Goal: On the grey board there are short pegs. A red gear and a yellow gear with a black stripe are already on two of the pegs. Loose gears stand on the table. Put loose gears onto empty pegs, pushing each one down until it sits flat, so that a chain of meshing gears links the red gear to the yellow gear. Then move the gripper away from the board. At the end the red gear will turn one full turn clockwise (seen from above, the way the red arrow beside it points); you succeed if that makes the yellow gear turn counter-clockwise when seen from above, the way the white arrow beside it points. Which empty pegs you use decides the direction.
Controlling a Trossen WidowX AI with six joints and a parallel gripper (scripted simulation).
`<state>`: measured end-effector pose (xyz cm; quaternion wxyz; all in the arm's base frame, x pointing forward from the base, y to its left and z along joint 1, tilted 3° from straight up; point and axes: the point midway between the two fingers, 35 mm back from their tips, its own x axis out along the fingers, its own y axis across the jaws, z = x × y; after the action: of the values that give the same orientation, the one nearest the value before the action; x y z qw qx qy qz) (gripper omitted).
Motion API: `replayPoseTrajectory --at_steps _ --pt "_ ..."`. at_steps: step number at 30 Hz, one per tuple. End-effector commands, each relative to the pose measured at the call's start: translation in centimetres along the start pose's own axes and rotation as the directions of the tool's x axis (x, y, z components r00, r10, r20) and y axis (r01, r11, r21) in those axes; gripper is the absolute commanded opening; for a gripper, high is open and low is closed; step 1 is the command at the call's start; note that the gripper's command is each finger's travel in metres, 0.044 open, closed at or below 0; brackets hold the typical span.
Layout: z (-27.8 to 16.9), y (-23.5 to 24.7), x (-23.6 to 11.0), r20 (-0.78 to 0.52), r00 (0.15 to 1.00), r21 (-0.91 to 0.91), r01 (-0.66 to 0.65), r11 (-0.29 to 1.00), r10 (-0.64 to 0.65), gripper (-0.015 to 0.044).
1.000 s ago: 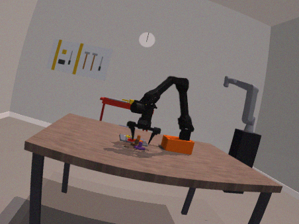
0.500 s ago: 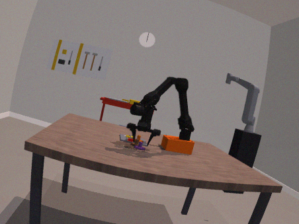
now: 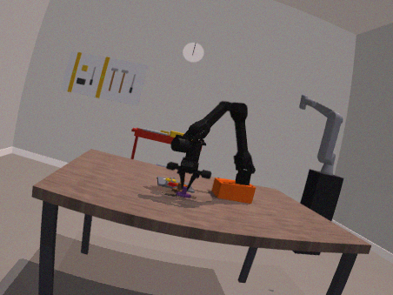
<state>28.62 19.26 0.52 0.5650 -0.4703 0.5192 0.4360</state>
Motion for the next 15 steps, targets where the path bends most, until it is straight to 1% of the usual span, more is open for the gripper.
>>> replayPoseTrajectory --at_steps 1,2,15 --pt "0.0 0.0 0.1 -0.003 1.0 -0.004 0.002 1.0 -0.002 0.0026" --pt "0.0 0.0 0.1 -0.003 1.0 -0.004 0.002 1.0 -0.002 0.0" --pt "0.5 -0.5 -3.1 -0.002 1.0 -0.004 0.003 1.0 -0.003 0.0"
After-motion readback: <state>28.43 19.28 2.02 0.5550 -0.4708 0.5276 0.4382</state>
